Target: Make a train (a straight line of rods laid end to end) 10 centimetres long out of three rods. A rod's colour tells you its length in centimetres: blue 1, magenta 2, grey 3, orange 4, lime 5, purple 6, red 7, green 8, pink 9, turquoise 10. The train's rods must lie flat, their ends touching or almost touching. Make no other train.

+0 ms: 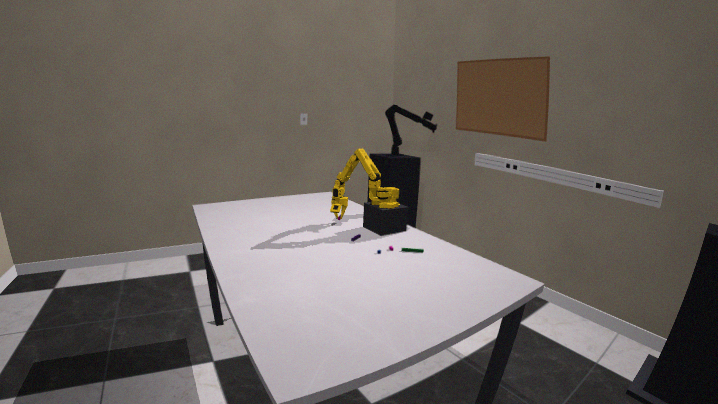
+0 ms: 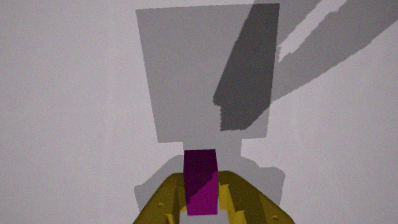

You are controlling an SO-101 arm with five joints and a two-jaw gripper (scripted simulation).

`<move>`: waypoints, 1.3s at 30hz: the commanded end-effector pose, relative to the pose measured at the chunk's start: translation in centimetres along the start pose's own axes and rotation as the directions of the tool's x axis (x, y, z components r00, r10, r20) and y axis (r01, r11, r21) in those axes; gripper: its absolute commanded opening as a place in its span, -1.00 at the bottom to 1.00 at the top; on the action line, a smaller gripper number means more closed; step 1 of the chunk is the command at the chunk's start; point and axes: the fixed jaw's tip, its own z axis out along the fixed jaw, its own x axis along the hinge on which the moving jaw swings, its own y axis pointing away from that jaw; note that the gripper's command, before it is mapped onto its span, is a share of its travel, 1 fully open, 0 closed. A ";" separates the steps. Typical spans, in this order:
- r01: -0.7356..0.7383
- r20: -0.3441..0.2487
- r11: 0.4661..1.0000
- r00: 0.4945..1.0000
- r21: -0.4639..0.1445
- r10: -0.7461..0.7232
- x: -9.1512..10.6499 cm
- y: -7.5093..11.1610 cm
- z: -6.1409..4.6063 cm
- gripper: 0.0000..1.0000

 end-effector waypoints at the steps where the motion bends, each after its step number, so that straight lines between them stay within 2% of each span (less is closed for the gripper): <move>1: -0.017 0.000 1.000 1.000 0.006 0.017 0.2 -0.1 0.3 -1.00; 4: -0.017 0.000 1.000 1.000 0.006 0.017 0.2 -0.1 0.3 -1.00; 5: -0.016 0.002 1.000 1.000 -0.003 0.016 0.2 -0.1 0.7 -1.00; 39: -0.016 0.002 1.000 1.000 -0.003 0.016 0.2 -0.1 0.7 -1.00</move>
